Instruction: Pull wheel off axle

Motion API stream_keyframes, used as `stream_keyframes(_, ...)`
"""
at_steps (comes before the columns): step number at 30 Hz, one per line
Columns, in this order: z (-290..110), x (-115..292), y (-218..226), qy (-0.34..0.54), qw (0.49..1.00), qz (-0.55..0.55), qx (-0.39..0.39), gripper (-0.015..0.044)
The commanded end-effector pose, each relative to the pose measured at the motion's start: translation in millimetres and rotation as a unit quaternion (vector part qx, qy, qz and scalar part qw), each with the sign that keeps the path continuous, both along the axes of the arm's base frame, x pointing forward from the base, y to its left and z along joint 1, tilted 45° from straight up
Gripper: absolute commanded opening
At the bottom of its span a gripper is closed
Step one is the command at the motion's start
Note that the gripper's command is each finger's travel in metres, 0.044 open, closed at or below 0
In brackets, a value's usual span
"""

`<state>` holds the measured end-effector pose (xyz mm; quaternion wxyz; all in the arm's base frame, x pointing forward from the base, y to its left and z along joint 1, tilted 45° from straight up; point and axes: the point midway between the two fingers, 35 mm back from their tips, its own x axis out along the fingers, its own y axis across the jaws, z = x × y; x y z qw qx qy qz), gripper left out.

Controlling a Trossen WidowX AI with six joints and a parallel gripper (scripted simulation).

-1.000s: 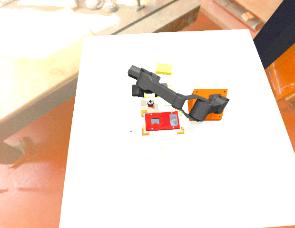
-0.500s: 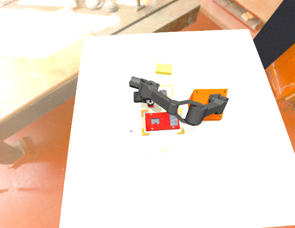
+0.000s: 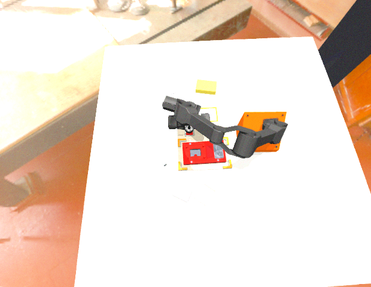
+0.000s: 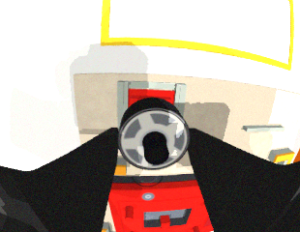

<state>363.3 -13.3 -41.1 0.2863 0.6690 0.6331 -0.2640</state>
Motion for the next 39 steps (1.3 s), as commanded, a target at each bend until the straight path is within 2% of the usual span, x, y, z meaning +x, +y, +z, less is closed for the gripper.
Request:
stream_keyframes(1, 1.3, 0.7, -1.0, -0.002, 1.0, 0.002, -0.001, 0.0)
stream_keyframes(39, 9.9, 0.2, -10.1, -0.002, 1.0, -0.001, 0.0, 0.0)
